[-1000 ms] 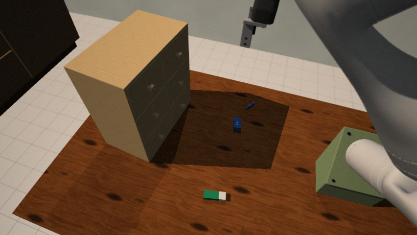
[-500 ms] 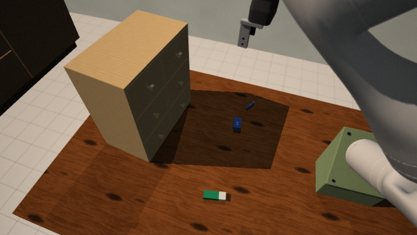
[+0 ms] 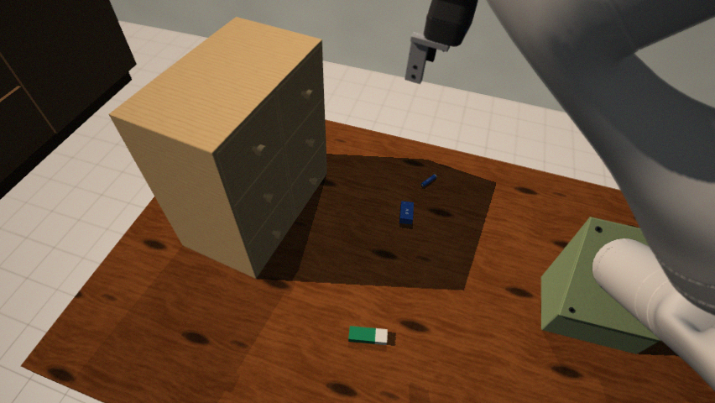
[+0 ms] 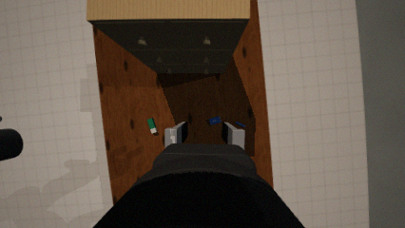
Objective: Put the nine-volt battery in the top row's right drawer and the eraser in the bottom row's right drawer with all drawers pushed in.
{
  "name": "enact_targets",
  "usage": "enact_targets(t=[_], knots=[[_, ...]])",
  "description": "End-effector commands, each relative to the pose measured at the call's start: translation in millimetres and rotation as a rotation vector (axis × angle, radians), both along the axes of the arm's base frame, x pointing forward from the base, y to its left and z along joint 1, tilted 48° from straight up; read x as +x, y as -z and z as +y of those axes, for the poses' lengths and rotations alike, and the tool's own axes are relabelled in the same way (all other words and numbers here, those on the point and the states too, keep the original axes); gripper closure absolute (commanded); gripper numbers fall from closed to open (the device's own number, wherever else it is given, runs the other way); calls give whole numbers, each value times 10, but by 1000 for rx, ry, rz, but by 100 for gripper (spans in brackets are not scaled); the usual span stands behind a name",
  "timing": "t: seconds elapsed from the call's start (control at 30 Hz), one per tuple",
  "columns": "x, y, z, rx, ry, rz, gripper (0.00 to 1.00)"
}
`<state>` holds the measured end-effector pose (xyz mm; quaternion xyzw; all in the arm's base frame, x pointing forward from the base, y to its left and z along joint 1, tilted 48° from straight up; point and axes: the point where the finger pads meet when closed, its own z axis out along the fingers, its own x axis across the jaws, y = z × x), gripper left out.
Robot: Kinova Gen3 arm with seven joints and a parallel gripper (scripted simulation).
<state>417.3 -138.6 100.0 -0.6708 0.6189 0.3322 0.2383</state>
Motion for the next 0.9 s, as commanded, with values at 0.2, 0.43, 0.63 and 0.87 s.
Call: enact_targets(t=[0.2, 0.43, 0.63, 0.87], knots=[[35, 46, 62, 1, 78, -66, 0], [84, 111, 138, 3, 158, -141, 0], [157, 217, 253, 4, 289, -257, 0], [258, 343, 405, 10, 448, -405, 0]])
